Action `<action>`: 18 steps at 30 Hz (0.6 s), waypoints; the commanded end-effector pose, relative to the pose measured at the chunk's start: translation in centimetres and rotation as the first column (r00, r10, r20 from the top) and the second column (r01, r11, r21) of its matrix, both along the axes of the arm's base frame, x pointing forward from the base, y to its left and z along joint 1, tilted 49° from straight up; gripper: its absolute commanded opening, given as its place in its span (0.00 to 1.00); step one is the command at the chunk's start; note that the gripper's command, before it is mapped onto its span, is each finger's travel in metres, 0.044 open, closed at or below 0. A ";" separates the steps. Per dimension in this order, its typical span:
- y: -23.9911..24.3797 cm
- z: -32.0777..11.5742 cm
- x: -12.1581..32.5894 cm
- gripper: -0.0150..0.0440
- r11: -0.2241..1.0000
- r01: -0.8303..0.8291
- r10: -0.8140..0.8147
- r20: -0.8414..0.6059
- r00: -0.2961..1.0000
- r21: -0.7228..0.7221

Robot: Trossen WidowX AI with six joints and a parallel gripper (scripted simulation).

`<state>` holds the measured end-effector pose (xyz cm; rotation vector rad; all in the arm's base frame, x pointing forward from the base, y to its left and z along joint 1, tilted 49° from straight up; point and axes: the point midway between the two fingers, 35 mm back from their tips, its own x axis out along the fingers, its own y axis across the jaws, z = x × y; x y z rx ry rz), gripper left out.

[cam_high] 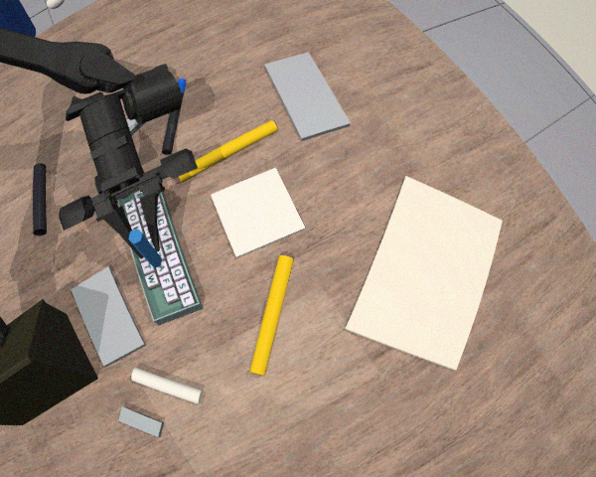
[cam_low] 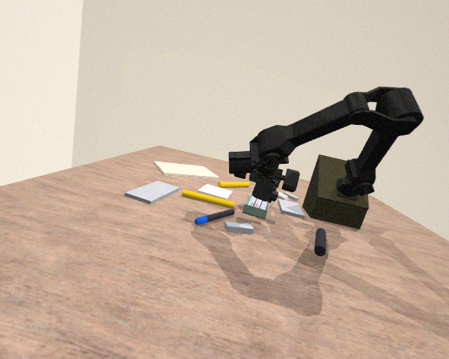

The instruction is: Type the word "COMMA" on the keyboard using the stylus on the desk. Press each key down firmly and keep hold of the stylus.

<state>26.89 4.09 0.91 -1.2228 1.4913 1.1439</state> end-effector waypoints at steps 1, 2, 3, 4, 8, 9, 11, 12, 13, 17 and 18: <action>0.2 -0.3 -0.1 0.39 1.000 0.005 -0.005 -0.007 1.000 0.002; 0.2 -0.3 -0.1 0.39 1.000 0.005 -0.005 -0.007 1.000 0.002; 0.3 -0.4 -0.1 0.39 1.000 0.005 -0.005 -0.007 1.000 0.002; 0.3 -0.4 -0.1 0.39 1.000 0.005 -0.005 -0.007 1.000 0.002; 0.4 -0.5 -0.1 0.39 1.000 0.005 -0.005 -0.007 1.000 0.002; 0.4 -0.5 -0.1 0.39 1.000 0.005 -0.005 -0.007 1.000 0.002; 0.5 -0.6 -0.1 0.39 1.000 0.005 -0.005 -0.007 1.000 0.002; 0.5 -0.6 -0.1 0.39 1.000 0.005 -0.005 -0.007 1.000 0.002; 0.6 -0.6 -0.1 0.39 1.000 0.005 -0.005 -0.007 1.000 0.002; 0.3 -0.4 -0.1 0.39 1.000 0.005 -0.005 -0.007 1.000 0.002; 0.3 -0.4 -0.1 0.39 1.000 0.005 -0.005 -0.007 1.000 0.002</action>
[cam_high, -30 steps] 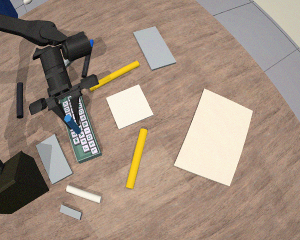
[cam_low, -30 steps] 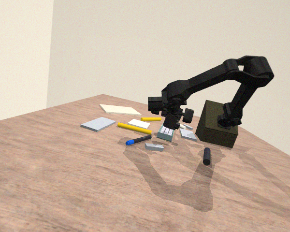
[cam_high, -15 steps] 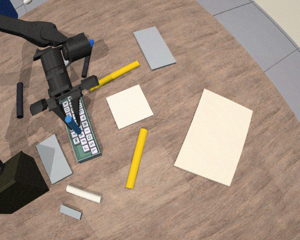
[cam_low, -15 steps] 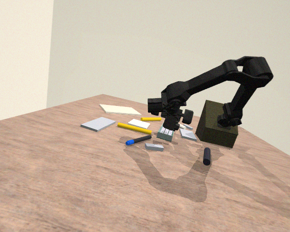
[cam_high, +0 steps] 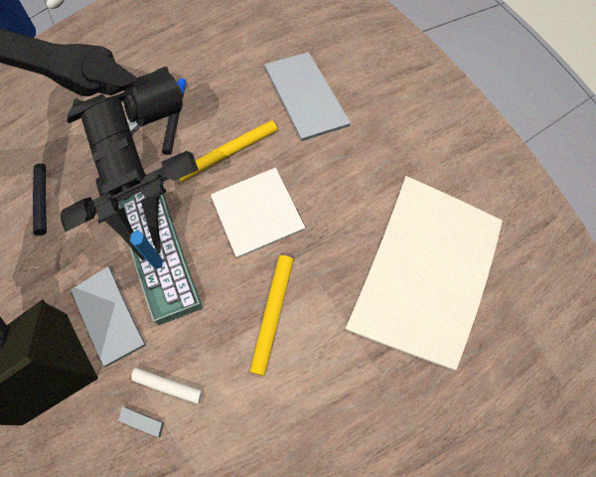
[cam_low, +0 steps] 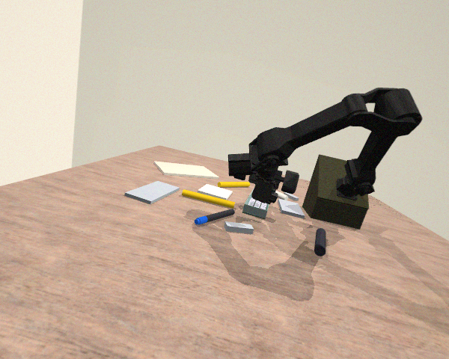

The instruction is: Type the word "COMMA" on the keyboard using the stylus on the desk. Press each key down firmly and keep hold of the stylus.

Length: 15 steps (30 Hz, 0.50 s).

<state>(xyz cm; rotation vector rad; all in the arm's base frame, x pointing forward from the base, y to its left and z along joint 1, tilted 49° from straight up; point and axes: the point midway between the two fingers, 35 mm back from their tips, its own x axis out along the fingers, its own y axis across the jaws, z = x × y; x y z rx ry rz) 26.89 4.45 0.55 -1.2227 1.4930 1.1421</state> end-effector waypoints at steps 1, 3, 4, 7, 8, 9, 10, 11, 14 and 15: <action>0.0 -0.1 -0.1 0.39 1.000 0.003 -0.003 -0.007 1.000 0.003; 0.0 -0.1 -0.1 0.39 1.000 0.003 -0.003 -0.007 1.000 0.003; 0.0 -0.1 -0.1 0.39 1.000 0.003 -0.003 -0.007 1.000 0.003; -0.5 0.3 -0.1 0.39 1.000 0.003 -0.003 -0.007 1.000 0.003; -0.7 0.5 0.0 0.39 1.000 0.003 -0.003 -0.006 1.000 0.003; -1.1 0.8 0.0 0.39 1.000 0.003 -0.003 -0.006 1.000 0.003; -1.5 1.2 0.0 0.39 1.000 0.003 -0.003 -0.006 1.000 0.003; -1.9 1.6 0.0 0.39 1.000 0.003 -0.003 -0.006 1.000 0.003; -2.7 2.3 0.0 0.39 1.000 0.003 -0.003 -0.006 1.000 0.002; -2.8 2.4 0.0 0.39 1.000 0.003 -0.003 -0.006 1.000 0.002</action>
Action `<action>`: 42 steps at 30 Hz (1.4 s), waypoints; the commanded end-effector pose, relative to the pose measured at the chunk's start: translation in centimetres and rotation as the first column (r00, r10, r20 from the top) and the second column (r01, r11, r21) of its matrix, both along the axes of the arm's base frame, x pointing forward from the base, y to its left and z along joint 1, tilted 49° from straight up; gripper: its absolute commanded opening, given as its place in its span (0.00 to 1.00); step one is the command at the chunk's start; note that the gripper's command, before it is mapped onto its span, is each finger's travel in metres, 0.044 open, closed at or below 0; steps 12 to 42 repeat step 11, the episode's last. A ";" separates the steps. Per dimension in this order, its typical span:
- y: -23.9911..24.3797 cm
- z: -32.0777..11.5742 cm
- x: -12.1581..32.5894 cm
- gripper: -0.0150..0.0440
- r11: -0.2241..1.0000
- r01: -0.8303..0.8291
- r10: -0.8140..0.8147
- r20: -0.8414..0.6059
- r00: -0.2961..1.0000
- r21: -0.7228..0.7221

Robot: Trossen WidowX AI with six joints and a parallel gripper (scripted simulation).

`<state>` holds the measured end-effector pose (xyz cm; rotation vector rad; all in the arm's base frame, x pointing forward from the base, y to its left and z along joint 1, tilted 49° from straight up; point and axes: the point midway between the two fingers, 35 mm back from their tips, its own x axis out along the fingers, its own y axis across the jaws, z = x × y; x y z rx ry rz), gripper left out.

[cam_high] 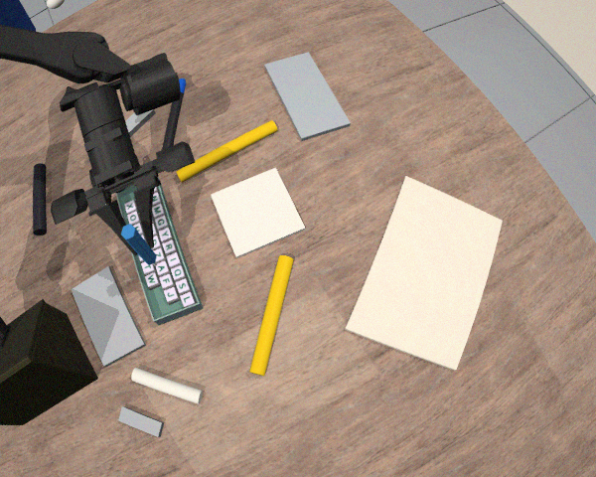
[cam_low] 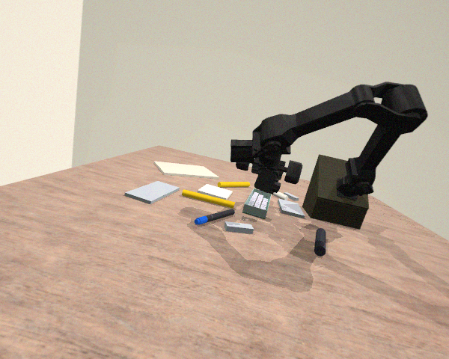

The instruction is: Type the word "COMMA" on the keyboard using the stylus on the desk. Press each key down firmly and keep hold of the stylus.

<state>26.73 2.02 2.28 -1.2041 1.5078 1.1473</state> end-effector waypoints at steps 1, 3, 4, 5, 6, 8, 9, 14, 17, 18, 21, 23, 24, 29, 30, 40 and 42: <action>-0.4 0.6 0.1 0.39 1.000 -0.009 0.009 0.009 1.000 -0.001; -0.4 0.6 0.1 0.39 1.000 -0.009 0.009 0.009 1.000 -0.001; -0.4 0.6 0.1 0.39 1.000 -0.009 0.009 0.009 1.000 -0.001; -0.4 0.6 0.1 0.39 1.000 -0.009 0.009 0.009 1.000 -0.001; -0.4 0.6 0.1 0.39 1.000 -0.009 0.009 0.009 1.000 -0.001; -0.3 0.4 0.1 0.39 1.000 -0.002 0.002 0.004 1.000 0.002; -0.3 0.4 0.1 0.39 1.000 -0.002 0.002 0.004 1.000 0.002; -0.3 0.4 0.1 0.39 1.000 -0.002 0.002 0.004 1.000 0.002; -0.3 0.4 0.1 0.39 1.000 -0.002 0.002 0.004 1.000 0.002; -0.3 0.4 0.1 0.39 1.000 -0.002 0.002 0.004 1.000 0.002; -0.3 0.4 0.1 0.39 1.000 -0.002 0.002 0.004 1.000 0.002; -0.3 0.4 0.1 0.39 1.000 -0.002 0.002 0.004 1.000 0.002; -0.3 0.4 0.1 0.39 1.000 -0.002 0.002 0.004 1.000 0.002; -0.3 0.4 0.1 0.39 1.000 -0.002 0.002 0.004 1.000 0.002; -0.3 0.4 0.1 0.39 1.000 -0.002 0.002 0.004 1.000 0.002; -0.3 0.4 0.1 0.39 1.000 -0.002 0.002 0.004 1.000 0.002; -0.3 0.4 0.1 0.39 1.000 -0.002 0.002 0.004 1.000 0.002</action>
